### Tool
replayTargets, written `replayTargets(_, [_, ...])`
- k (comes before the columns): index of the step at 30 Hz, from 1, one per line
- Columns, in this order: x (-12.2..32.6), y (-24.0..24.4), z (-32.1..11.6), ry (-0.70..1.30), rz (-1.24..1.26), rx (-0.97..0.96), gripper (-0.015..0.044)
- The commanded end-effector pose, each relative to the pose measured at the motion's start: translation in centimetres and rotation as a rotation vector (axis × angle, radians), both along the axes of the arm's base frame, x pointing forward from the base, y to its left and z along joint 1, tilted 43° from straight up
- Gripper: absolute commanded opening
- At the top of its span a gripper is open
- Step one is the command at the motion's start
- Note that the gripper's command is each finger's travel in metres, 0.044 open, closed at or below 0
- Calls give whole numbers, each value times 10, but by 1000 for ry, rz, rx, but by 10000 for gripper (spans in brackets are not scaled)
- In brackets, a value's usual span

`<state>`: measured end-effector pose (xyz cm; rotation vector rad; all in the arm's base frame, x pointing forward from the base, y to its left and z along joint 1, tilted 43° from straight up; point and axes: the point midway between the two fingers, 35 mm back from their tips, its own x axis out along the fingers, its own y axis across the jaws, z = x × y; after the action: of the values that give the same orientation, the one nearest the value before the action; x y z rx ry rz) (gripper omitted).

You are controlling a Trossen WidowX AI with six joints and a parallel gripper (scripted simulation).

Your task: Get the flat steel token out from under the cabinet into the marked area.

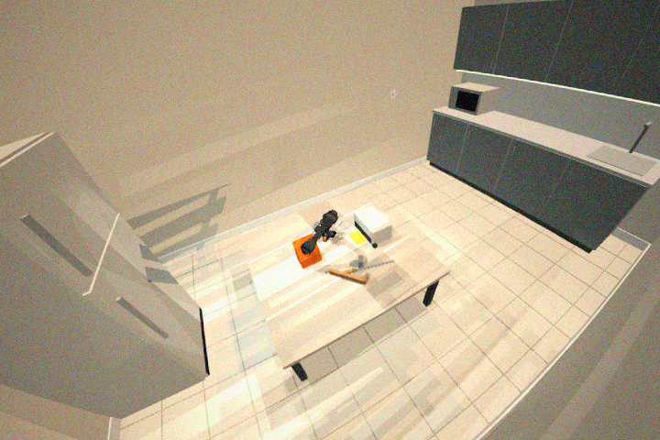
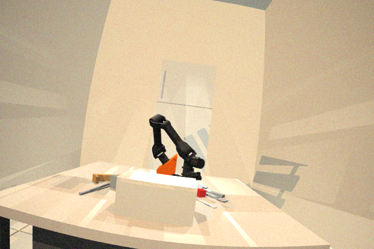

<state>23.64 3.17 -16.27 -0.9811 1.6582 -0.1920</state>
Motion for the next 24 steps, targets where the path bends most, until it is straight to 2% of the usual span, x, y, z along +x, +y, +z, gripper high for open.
replayTargets(1, [0, 6, -4, -2, 2, 5, 0])
replayTargets(24, [-3, 20, -16, -38, -37, 5, 0])
